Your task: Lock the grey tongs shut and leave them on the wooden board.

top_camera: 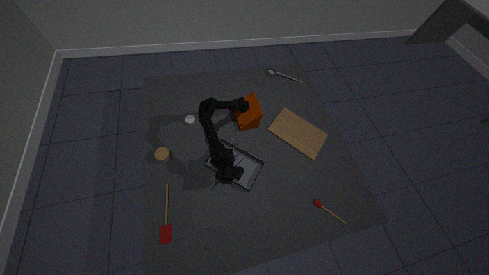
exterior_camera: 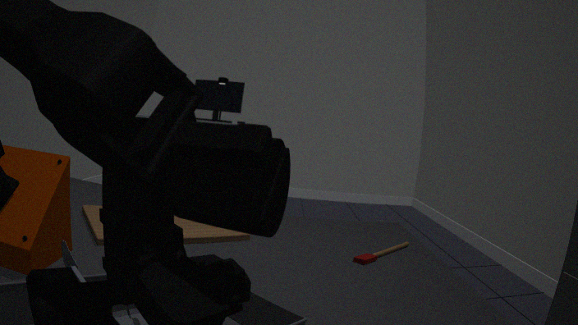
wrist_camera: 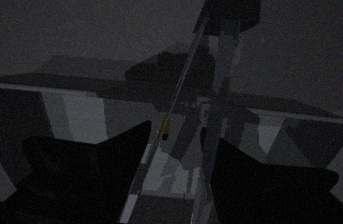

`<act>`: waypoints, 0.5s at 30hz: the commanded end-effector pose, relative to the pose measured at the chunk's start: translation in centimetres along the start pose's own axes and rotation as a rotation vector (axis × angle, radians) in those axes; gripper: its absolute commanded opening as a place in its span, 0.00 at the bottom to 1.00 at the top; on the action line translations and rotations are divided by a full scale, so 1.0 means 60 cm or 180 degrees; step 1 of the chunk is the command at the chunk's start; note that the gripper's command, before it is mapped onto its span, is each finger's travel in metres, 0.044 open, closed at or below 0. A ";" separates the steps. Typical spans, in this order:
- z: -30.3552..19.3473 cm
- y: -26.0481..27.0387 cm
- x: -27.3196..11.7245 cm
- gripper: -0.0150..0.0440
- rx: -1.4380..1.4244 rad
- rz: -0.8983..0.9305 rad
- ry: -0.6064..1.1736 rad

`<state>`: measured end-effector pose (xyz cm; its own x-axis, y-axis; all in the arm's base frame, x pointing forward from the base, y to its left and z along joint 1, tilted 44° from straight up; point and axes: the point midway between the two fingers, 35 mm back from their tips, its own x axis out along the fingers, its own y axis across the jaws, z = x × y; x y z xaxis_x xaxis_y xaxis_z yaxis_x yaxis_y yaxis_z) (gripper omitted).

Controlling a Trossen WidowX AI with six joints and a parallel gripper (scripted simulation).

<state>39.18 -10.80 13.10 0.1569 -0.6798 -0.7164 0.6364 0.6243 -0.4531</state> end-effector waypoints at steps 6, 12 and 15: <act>0.000 -0.002 0.001 0.55 0.0007 -0.0005 0.0005; 0.000 -0.002 0.001 0.48 0.0007 -0.0005 0.0005; 0.000 -0.002 0.001 0.45 0.0007 -0.0005 0.0005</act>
<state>39.11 -10.90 13.12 0.1535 -0.6819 -0.7152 0.6368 0.6217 -0.4560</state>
